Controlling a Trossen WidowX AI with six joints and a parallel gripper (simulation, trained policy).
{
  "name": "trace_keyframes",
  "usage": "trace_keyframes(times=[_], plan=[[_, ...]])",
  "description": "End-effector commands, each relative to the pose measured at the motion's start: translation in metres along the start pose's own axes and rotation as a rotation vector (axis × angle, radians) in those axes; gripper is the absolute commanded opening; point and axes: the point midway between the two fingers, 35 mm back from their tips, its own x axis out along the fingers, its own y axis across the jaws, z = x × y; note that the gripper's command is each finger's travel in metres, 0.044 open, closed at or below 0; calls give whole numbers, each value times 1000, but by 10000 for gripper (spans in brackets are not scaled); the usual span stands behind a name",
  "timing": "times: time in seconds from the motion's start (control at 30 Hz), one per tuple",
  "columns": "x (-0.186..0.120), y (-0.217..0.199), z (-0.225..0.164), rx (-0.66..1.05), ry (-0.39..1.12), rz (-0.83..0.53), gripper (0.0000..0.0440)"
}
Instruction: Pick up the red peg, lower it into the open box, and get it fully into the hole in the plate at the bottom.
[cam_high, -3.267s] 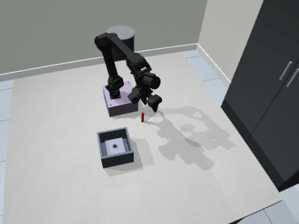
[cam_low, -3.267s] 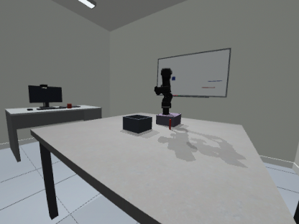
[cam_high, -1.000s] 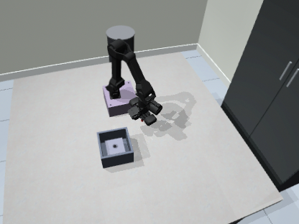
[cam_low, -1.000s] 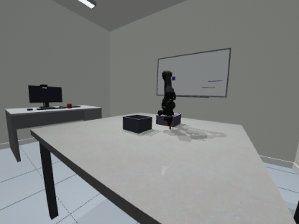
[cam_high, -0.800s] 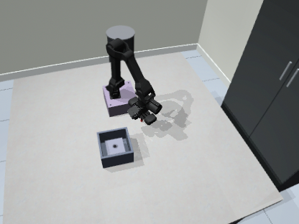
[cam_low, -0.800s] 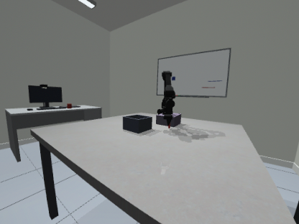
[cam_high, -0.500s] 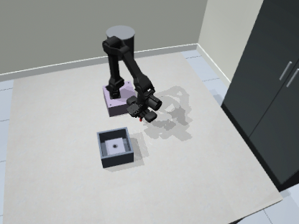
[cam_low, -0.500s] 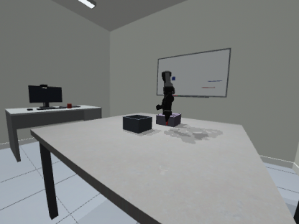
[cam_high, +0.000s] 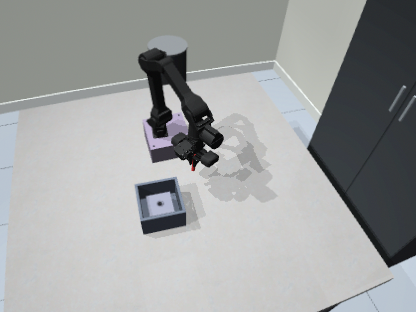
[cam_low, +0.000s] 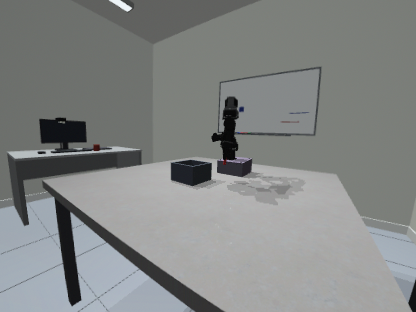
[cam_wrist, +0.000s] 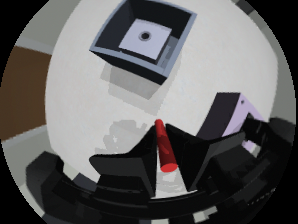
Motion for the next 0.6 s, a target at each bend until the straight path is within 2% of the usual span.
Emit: trace_keyframes(times=[0.0, 0.57], plan=[[-10, 5, 15, -5, -27, 12, 0], [-13, 10, 92, 74, -90, 17, 0]])
